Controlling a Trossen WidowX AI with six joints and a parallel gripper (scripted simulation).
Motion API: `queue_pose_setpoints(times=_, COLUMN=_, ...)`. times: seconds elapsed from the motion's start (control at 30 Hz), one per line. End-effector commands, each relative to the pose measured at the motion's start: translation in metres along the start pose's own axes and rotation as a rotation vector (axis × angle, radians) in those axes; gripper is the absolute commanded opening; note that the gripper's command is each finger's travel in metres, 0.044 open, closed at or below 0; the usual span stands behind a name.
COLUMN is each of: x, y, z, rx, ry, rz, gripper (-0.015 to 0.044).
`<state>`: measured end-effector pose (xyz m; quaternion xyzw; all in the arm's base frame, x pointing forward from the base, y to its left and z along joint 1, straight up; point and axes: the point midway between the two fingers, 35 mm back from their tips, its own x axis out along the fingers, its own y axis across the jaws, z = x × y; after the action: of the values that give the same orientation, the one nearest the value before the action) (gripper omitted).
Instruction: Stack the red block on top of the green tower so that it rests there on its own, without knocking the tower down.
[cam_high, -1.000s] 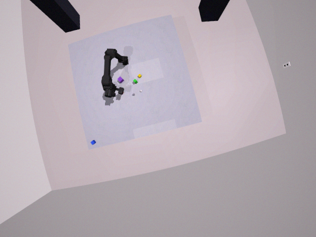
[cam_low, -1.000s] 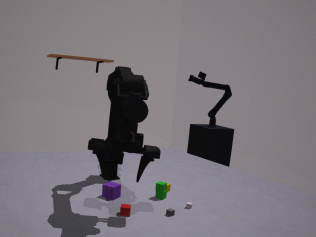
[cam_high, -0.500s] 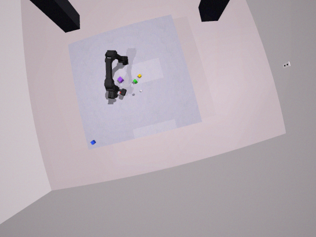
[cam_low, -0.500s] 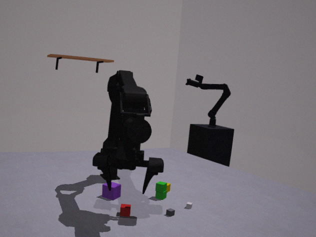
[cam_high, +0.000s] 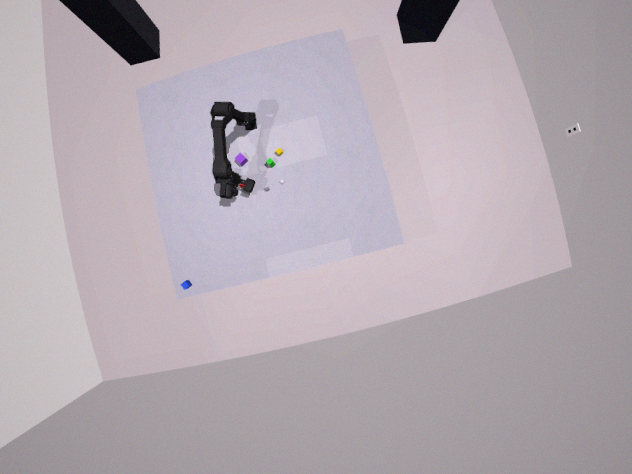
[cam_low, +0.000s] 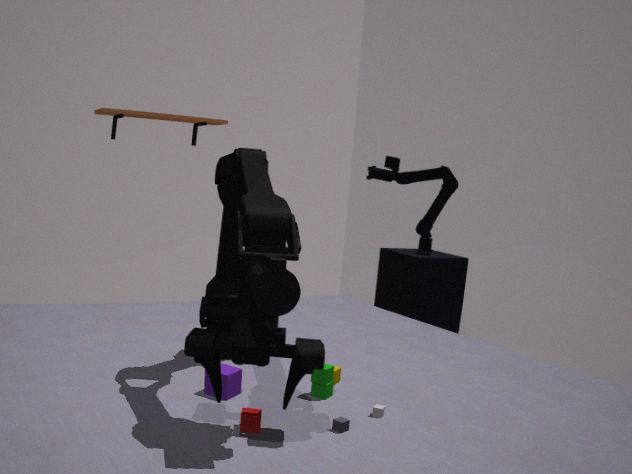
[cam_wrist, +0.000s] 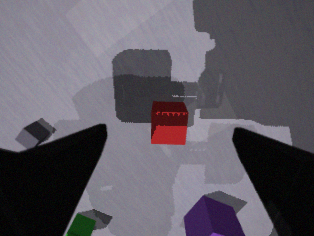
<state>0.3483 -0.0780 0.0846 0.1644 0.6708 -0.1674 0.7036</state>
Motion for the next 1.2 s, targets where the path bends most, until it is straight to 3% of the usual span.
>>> queue_pose_setpoints(times=0.0, x=0.008, y=0.000, z=-0.003, rx=0.005, ry=0.012, rz=0.002, gripper=0.0440)
queue_pose_setpoints(times=0.5, x=0.031, y=0.000, z=-0.004, rx=0.005, ry=0.012, rz=0.002, gripper=0.0440)
queue_pose_setpoints(times=1.0, x=0.030, y=0.000, z=-0.004, rx=0.005, ry=0.012, rz=0.002, gripper=0.0440)
queue_pose_setpoints(times=1.17, x=0.030, y=0.000, z=-0.004, rx=0.005, ry=0.012, rz=0.002, gripper=0.0309)
